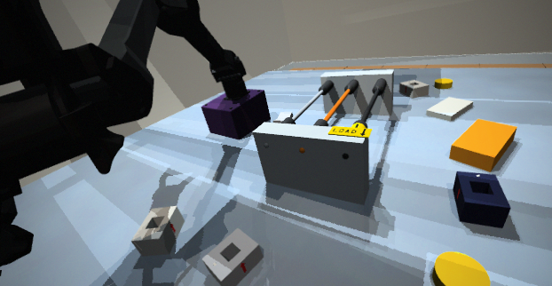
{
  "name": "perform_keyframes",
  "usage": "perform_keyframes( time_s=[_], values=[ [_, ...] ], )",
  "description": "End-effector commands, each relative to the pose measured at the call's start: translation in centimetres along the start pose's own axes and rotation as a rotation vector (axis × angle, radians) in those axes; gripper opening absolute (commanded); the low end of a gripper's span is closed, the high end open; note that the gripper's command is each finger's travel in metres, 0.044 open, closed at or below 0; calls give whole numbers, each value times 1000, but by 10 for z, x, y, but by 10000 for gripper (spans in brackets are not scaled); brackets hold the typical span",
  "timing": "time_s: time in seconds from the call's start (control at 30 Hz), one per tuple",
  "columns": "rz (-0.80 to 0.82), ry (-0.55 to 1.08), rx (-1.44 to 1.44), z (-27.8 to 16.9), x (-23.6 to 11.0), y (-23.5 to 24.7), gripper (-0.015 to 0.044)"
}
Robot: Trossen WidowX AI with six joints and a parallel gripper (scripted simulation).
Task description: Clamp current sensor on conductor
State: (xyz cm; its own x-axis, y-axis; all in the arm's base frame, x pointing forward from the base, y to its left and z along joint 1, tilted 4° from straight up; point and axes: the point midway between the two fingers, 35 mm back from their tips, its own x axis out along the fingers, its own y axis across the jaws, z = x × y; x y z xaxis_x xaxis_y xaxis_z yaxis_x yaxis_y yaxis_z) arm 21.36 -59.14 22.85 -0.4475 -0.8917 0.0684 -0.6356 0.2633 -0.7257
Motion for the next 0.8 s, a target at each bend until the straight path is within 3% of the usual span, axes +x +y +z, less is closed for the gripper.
perform_keyframes(
  time_s=[0.0,0.2,0.5,0.77],
  values=[
    [-5,-5,9,0,-2,-2,293],
    [-148,-195,294,-8,-73,-62,440],
    [-265,-615,764,-40,-209,-124,440],
    [-186,-1111,1158,-89,-341,-132,440]
  ],
)
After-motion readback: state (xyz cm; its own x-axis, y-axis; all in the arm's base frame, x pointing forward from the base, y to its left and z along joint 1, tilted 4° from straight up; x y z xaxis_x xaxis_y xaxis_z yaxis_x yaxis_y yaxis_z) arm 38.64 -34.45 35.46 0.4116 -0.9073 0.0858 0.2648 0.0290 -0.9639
